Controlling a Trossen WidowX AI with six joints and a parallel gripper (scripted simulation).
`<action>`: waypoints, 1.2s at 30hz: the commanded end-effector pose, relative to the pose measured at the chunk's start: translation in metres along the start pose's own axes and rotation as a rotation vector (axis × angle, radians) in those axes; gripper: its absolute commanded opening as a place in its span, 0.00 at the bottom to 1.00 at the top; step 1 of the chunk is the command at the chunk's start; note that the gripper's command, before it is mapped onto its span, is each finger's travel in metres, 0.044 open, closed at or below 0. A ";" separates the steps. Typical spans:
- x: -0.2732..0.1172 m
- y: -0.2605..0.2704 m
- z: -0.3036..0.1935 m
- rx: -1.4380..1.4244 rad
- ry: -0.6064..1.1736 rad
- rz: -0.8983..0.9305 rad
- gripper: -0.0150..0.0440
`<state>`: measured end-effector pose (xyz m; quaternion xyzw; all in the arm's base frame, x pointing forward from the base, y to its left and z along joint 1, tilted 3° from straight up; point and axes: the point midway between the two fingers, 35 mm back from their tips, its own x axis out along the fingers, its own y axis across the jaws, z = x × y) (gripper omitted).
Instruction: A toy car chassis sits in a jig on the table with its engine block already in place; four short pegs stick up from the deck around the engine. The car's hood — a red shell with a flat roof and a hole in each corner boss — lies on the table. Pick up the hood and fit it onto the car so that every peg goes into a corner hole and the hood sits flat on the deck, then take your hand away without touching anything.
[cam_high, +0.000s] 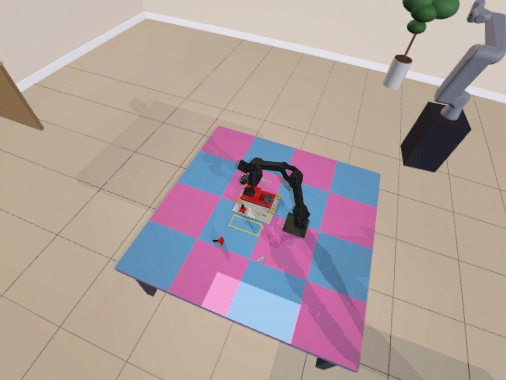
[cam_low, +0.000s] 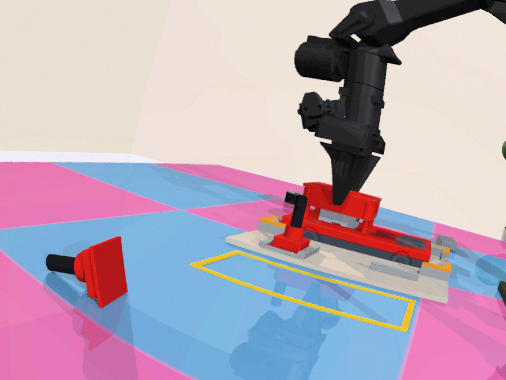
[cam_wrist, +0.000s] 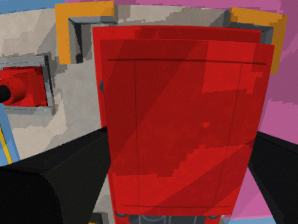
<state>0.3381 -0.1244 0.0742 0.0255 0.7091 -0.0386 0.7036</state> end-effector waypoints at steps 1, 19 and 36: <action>0.000 0.000 0.000 -0.002 0.000 -0.001 0.25; 0.005 0.000 -0.001 -0.003 -0.002 -0.002 0.25; 0.011 0.000 -0.001 -0.003 -0.002 -0.002 0.25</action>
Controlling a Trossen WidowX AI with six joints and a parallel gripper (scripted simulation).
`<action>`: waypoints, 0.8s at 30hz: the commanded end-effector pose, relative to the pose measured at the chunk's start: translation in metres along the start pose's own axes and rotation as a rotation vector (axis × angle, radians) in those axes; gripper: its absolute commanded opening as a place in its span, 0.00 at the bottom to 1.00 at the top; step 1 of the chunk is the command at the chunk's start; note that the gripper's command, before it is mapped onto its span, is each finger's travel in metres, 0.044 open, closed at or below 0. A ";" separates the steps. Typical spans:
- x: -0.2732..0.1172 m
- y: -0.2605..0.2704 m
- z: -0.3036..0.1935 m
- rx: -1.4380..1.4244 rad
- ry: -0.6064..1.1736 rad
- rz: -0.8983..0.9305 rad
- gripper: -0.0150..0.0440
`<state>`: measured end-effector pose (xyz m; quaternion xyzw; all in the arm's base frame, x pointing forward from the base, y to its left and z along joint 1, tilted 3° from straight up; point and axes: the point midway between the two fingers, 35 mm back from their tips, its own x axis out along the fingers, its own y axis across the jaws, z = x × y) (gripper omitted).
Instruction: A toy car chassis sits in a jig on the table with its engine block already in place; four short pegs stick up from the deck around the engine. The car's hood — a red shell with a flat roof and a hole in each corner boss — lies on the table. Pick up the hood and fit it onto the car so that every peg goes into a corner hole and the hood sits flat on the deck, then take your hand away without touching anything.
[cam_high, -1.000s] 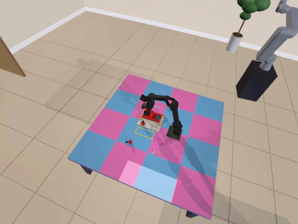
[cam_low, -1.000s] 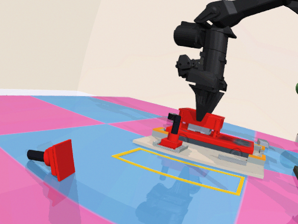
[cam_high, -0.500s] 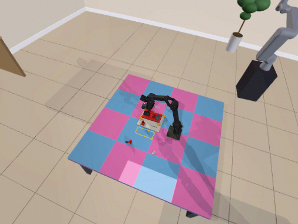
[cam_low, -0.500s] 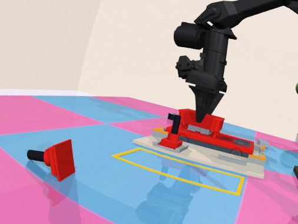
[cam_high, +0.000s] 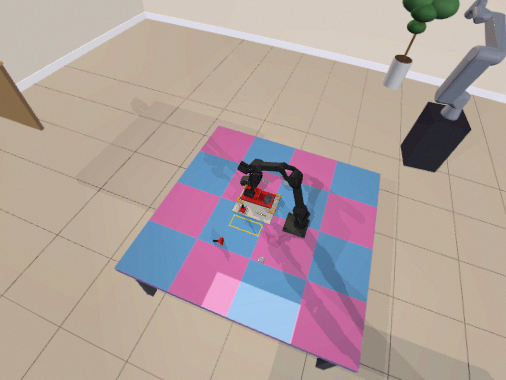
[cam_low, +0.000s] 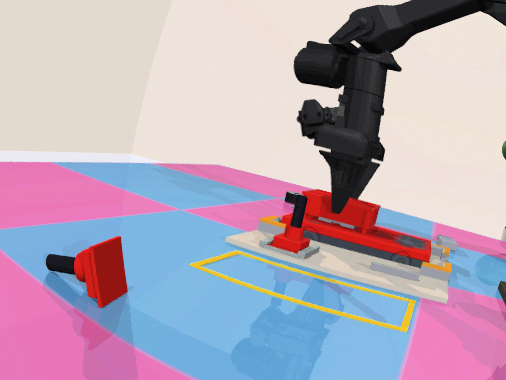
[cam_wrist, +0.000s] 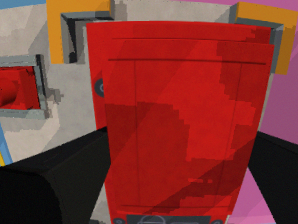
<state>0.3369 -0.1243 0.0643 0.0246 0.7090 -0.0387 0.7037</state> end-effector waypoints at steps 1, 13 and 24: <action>0.002 0.000 0.000 -0.002 -0.002 0.000 0.25; 0.003 0.000 0.000 0.000 0.000 0.000 0.30; 0.003 0.000 0.000 0.000 0.000 0.000 0.79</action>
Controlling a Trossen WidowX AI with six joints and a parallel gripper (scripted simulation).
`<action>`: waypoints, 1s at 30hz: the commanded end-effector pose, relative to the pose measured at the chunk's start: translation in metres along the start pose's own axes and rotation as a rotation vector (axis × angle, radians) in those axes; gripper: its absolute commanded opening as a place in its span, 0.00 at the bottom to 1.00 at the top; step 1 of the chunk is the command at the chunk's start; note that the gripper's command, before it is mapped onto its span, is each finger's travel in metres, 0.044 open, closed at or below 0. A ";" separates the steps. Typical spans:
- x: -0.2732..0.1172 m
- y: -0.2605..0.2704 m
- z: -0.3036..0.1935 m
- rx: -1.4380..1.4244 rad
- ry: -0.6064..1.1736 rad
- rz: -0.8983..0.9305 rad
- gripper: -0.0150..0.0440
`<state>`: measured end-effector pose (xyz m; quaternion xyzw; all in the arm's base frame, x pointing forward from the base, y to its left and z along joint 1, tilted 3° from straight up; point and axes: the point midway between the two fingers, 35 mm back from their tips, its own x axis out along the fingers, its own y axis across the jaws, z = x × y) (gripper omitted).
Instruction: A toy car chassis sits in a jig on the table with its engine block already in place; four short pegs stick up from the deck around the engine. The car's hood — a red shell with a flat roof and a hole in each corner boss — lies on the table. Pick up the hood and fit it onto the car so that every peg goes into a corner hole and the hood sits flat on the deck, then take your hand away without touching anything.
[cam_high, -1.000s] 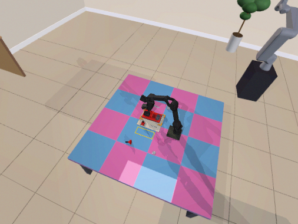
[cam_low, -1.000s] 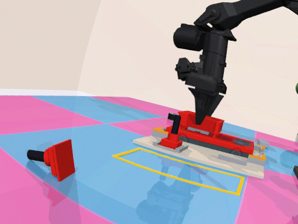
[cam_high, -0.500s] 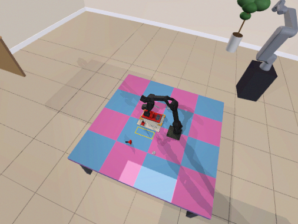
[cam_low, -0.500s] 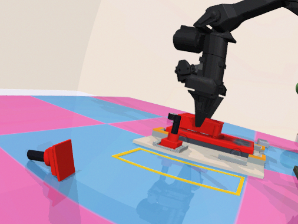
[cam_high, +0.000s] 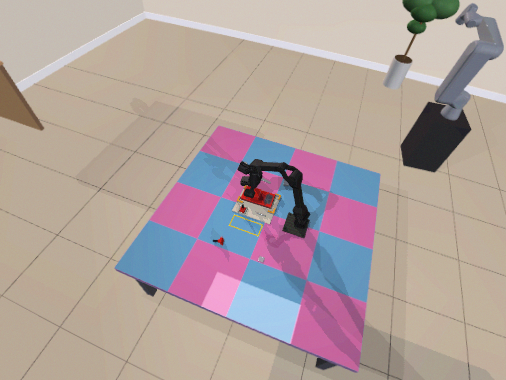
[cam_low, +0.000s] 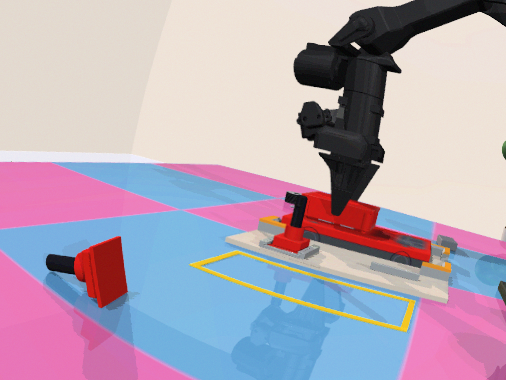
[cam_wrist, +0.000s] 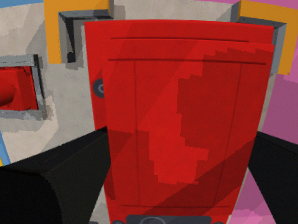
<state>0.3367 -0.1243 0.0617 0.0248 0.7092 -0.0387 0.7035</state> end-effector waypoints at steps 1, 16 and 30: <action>0.000 0.000 0.000 0.000 0.000 0.000 0.83; -0.069 -0.001 0.001 0.000 0.002 0.008 1.00; -0.071 -0.001 0.000 0.000 0.002 0.008 1.00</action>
